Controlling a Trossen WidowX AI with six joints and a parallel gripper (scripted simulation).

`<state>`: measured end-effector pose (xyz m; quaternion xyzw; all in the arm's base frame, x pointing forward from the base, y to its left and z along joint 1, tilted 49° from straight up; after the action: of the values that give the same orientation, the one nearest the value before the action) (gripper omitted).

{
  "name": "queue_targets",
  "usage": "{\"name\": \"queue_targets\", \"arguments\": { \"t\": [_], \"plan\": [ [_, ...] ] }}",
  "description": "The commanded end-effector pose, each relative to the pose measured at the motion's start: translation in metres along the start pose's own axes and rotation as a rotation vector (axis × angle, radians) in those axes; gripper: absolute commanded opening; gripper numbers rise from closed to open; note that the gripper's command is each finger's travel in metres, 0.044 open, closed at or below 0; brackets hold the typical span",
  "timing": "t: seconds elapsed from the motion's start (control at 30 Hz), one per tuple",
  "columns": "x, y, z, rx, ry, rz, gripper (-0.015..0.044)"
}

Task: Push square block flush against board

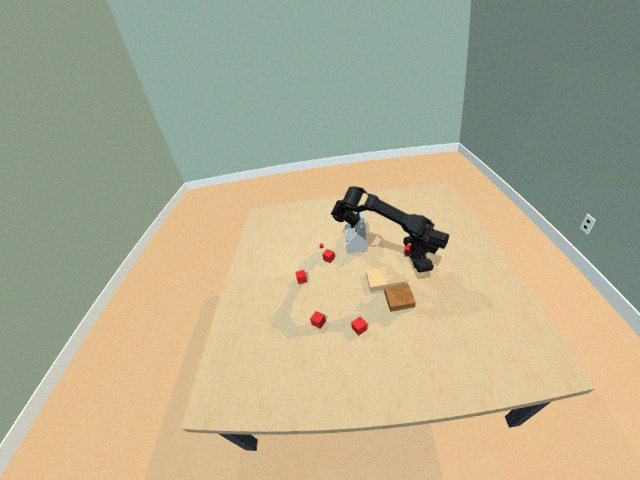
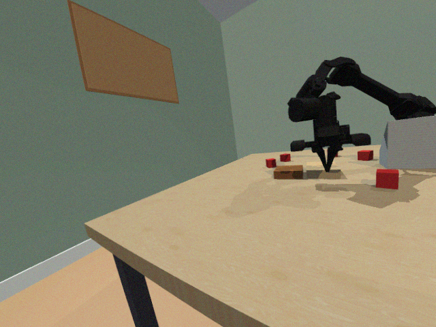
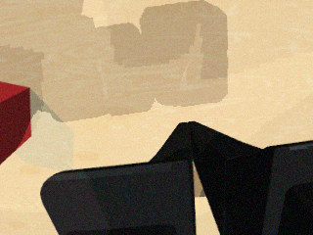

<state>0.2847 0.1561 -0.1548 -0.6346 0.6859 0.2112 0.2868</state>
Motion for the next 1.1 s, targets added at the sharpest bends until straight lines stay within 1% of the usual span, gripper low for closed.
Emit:
{"name": "queue_targets", "arguments": {
  "t": [0.0, 0.13, 0.2, 1.07],
  "plan": [
    [-0.022, -0.005, -0.001, 0.018, -0.02, -0.008, 0.0],
    [-0.018, -0.004, 0.0, 0.017, -0.018, -0.017, 0.0],
    [-0.019, -0.003, -0.003, 0.062, -0.018, -0.016, 0.0],
    [-0.022, 0.026, -0.066, 0.956, -0.019, -0.002, 0.0]
  ]
}}
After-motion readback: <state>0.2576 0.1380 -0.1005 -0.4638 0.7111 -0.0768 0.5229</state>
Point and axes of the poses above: the point midway between the two fingers, 35 mm back from their tips, its own x axis out along the fingers, its own y axis across the jaws, z = x × y, the point moved 6 cm from there along -x, back along the fingers, and after that the axes turned 11 degrees about x, right-handed, at the moved point
